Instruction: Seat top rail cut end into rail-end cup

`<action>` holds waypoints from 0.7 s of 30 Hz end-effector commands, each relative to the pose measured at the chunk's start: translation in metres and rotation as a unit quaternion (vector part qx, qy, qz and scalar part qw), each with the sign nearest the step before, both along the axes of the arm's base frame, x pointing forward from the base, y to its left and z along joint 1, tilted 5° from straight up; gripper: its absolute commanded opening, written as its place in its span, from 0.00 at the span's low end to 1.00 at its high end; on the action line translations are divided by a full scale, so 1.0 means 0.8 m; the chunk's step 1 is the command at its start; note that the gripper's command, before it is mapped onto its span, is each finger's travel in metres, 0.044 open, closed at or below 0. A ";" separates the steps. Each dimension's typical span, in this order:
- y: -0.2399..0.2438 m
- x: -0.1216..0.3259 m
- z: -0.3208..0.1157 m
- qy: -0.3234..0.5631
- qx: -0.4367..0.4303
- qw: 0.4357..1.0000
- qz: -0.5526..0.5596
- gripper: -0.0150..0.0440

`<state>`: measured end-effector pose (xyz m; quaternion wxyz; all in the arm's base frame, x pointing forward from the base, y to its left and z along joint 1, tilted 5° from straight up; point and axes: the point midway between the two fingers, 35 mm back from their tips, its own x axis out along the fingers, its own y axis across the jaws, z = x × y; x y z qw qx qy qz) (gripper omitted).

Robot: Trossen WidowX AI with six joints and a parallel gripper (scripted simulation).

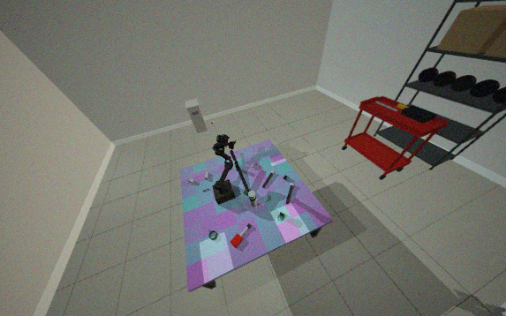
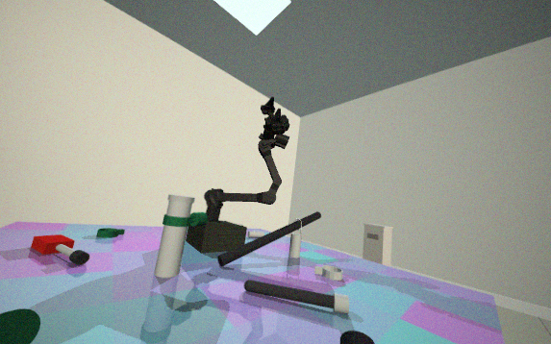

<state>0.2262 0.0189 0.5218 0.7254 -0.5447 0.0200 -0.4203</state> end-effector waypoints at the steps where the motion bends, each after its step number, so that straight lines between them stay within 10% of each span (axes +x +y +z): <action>1: 0.000 -0.001 0.001 -0.002 0.000 1.000 0.002 0.98; 21: -0.142 -0.158 0.007 -0.300 0.295 0.876 0.235 1.00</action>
